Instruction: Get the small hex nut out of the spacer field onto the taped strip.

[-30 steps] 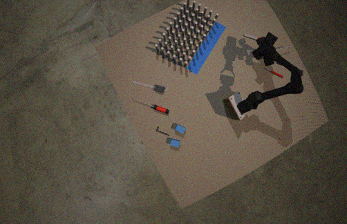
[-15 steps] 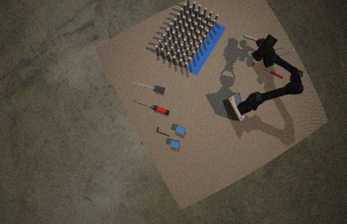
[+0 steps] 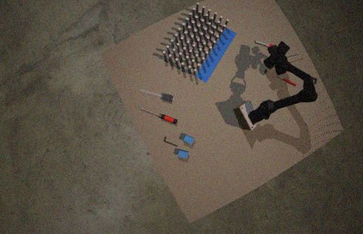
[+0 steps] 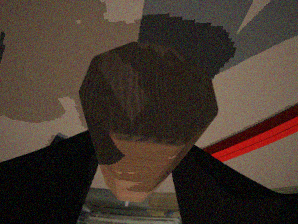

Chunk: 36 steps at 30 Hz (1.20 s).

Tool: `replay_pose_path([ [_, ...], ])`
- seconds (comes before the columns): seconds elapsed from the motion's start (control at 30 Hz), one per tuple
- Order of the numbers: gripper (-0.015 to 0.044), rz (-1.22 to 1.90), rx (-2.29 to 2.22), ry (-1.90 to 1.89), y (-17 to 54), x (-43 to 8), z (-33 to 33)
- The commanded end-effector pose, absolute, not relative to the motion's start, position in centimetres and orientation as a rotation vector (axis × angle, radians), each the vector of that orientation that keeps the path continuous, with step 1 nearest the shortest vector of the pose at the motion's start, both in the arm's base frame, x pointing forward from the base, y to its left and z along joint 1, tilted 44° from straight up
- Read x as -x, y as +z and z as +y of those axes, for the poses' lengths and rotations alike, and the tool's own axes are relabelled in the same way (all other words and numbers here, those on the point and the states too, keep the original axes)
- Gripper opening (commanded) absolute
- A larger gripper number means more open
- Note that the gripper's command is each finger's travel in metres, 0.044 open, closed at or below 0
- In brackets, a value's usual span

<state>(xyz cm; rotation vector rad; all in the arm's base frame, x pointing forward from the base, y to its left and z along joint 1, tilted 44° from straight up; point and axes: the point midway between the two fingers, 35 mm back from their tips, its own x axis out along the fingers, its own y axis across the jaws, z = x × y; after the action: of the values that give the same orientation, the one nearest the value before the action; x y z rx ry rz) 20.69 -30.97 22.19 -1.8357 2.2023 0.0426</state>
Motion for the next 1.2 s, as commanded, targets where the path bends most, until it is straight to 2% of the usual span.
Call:
replay_pose_path([
  [0.0,0.0000,2.202,1.842,0.046,22.0,-20.6,-31.2],
  [1.17,0.0000,2.214,1.864,0.030,20.9,-19.7,-32.5],
])
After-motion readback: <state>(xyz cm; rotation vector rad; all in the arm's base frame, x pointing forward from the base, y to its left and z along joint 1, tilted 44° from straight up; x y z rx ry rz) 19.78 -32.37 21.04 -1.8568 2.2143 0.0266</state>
